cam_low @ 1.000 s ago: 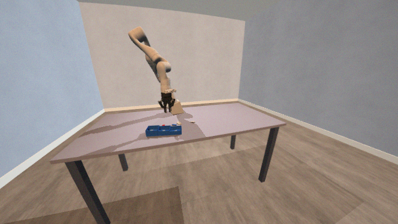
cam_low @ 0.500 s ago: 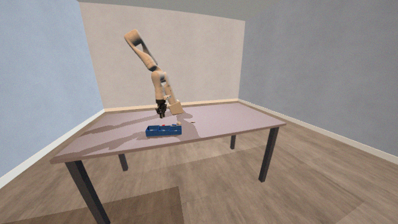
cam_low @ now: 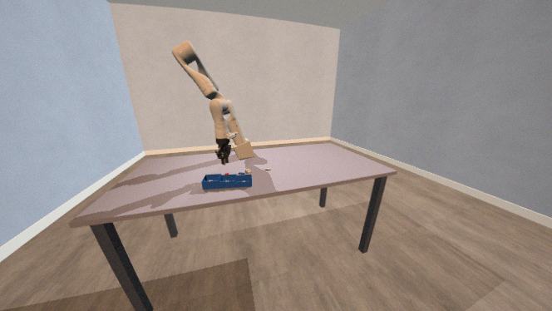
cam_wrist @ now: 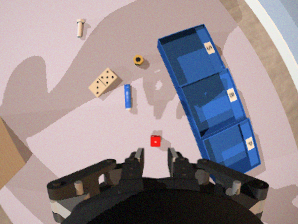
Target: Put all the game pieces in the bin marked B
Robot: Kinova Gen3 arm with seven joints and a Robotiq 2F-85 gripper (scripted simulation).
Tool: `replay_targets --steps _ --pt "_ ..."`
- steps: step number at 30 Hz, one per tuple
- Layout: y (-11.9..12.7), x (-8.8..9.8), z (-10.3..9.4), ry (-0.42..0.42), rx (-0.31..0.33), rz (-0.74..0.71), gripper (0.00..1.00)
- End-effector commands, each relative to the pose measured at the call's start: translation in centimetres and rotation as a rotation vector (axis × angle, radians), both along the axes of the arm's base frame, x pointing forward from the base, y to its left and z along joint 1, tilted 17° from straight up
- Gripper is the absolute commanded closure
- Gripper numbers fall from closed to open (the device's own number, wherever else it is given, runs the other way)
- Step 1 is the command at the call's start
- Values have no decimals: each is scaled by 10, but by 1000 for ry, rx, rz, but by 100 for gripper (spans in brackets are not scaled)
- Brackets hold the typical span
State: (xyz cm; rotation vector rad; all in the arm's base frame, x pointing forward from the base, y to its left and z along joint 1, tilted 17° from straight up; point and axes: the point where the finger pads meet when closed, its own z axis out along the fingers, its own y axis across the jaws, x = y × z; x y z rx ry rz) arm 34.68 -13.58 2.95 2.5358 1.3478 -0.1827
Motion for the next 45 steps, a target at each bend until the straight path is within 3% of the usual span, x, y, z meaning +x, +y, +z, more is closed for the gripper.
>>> replay_targets --steps 1,26,45 --pt "0 1 0 -1 0 1 69" --pt "1 1 0 -1 0 1 69" --pt "-14 -2 -62 -1 0 1 69"
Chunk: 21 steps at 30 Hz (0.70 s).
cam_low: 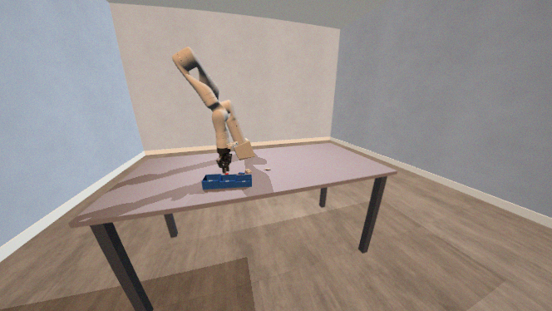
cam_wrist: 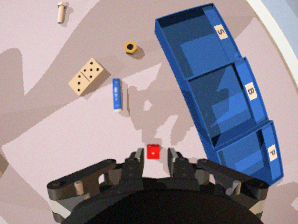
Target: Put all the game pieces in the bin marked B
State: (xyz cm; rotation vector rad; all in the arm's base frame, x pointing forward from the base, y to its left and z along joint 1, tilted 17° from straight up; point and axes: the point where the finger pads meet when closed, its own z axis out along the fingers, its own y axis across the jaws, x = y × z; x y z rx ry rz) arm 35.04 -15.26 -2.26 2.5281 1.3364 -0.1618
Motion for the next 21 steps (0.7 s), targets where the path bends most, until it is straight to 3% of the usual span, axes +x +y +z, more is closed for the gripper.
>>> replay_targets --steps 1,21 --pt "3 -6 -10 18 5 3 69" --pt "-1 -2 -12 18 5 3 69"
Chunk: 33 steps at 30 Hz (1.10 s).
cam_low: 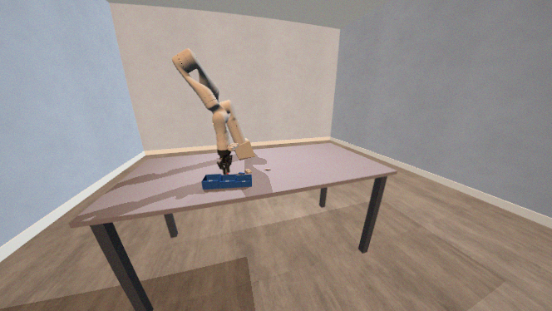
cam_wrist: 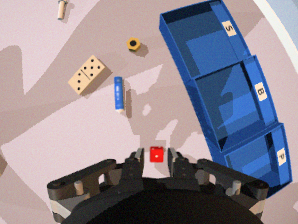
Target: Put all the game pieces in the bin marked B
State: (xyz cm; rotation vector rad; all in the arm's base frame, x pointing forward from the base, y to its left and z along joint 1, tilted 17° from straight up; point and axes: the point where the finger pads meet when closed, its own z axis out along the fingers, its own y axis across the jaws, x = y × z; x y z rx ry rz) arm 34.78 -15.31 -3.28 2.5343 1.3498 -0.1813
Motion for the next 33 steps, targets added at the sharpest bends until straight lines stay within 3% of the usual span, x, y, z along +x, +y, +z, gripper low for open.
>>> replay_targets --steps 1,23,24,33 --pt "-1 0 -3 0 0 -1 69" --pt "-3 0 -10 0 0 -1 69" --pt "-3 0 -10 0 0 -1 89" --pt "-3 0 -10 0 0 -1 89"
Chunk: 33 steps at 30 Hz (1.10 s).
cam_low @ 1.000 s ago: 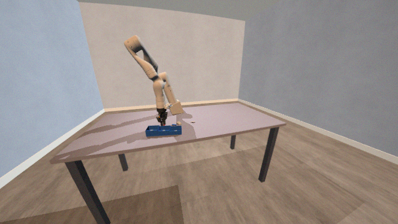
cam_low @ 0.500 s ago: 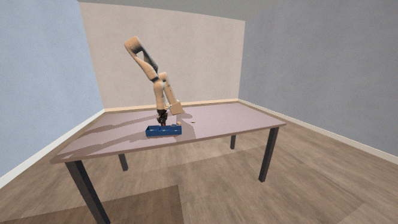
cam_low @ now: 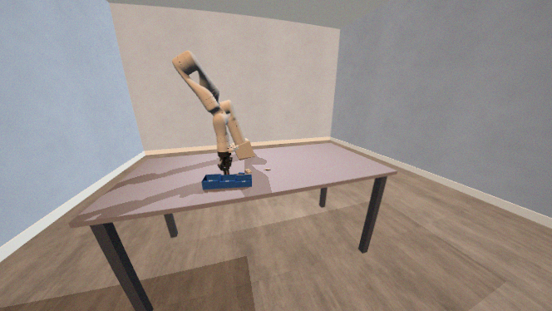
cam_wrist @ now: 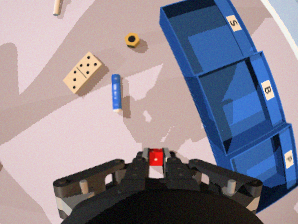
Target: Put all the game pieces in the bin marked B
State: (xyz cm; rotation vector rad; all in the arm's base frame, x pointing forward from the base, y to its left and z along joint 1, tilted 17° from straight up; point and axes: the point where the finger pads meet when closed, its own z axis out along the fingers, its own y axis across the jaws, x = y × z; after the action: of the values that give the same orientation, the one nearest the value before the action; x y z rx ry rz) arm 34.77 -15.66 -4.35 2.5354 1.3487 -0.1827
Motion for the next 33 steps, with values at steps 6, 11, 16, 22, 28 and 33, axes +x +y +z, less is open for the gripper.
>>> replay_targets --steps 6,11,16,22,28,33 --pt "0 1 0 -1 0 0 89" --pt "0 1 0 -1 0 0 89" --pt "0 1 0 -1 0 0 89" --pt "1 0 3 -1 0 0 89" --pt "6 0 19 -1 0 0 89" --pt "11 0 35 -1 0 0 89"
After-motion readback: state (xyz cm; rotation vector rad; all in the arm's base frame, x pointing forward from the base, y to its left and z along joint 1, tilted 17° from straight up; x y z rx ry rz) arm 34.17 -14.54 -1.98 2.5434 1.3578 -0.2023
